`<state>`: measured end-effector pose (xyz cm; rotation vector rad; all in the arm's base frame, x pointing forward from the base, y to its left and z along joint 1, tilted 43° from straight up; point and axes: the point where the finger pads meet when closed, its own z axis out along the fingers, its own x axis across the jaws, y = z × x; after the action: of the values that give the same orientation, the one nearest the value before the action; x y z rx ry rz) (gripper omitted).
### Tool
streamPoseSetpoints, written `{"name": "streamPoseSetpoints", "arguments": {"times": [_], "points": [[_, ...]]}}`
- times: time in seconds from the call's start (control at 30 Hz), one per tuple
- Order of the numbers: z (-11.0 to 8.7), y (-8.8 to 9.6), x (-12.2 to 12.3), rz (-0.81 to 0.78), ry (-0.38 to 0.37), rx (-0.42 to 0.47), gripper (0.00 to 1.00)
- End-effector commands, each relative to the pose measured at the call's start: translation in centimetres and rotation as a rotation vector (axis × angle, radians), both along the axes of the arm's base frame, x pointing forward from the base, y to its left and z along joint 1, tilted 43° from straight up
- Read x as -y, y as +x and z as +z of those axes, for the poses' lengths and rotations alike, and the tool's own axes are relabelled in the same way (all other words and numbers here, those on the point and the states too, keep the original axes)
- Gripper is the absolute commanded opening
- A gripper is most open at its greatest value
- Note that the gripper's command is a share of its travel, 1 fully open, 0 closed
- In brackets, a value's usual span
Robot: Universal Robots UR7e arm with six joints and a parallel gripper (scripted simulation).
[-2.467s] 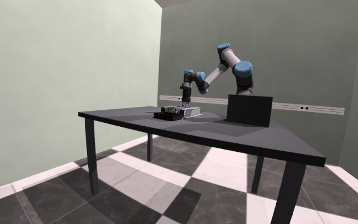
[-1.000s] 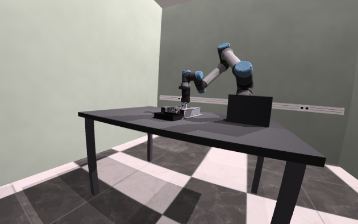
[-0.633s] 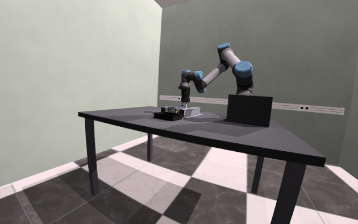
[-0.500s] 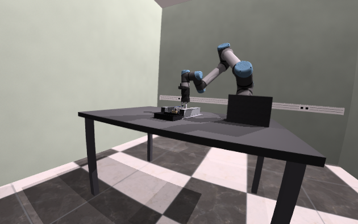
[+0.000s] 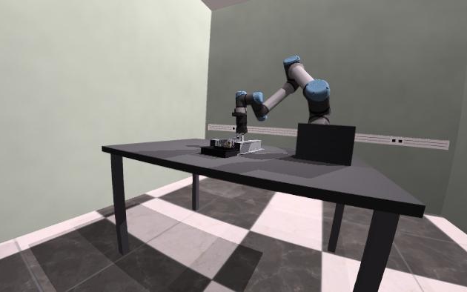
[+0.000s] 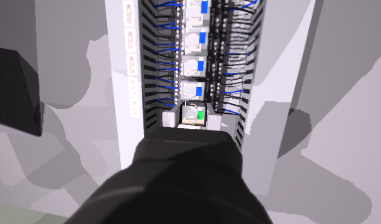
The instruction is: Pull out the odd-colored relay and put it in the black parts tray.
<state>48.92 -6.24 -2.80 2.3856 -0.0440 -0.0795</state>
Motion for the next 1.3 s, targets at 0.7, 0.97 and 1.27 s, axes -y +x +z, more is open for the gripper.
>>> {"name": "streamPoseSetpoints", "arguments": {"times": [0.7, 0.97, 1.27], "points": [[0.04, 0.04, -0.04, 0.001, 0.000, 0.001, 0.00], [0.05, 0.01, -0.05, 0.009, 0.000, 0.010, 0.00], [0.05, -0.03, -0.05, 0.021, 0.000, 0.022, 0.00]]}}
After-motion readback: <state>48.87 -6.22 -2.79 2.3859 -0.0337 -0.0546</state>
